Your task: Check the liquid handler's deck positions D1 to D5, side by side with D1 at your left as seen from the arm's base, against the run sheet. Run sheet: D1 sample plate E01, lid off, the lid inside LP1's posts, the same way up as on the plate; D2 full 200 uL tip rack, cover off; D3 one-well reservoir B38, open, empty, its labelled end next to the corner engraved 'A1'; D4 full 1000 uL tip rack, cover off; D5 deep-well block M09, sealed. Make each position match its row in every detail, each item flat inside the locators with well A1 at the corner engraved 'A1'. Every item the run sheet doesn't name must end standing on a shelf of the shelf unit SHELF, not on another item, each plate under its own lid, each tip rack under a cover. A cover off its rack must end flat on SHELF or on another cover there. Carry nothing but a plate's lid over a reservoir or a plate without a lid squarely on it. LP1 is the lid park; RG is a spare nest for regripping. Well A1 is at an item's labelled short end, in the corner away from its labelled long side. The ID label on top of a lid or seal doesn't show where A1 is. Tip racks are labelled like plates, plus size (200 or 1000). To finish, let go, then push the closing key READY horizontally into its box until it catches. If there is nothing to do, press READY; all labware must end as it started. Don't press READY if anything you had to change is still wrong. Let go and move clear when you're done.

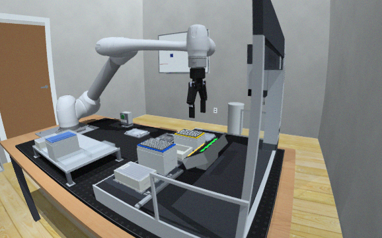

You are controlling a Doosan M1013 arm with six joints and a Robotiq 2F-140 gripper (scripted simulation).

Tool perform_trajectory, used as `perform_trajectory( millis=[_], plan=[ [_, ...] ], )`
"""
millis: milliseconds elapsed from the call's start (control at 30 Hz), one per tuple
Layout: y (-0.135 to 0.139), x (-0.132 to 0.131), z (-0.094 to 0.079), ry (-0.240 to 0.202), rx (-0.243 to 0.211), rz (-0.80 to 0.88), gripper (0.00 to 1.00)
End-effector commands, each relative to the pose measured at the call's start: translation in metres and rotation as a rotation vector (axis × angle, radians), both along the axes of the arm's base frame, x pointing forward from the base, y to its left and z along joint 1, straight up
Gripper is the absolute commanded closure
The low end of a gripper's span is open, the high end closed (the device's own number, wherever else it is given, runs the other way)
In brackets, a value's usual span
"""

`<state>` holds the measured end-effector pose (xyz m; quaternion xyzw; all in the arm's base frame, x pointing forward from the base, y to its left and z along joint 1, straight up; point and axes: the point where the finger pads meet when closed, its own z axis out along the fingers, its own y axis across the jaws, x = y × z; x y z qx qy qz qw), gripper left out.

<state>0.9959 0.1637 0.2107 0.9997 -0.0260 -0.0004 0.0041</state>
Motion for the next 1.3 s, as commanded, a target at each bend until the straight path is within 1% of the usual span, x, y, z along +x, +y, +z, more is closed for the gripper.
perform_trajectory(
  millis=[0,167,1267],
  plan=[
    [0.016,0.001,0.002,-0.002,0.001,0.0,0.21],
    [0.04,0.002,0.001,-0.002,0.001,0.0,0.21],
    [0.04,0.002,0.001,-0.002,0.001,0.0,0.21]
  ],
)
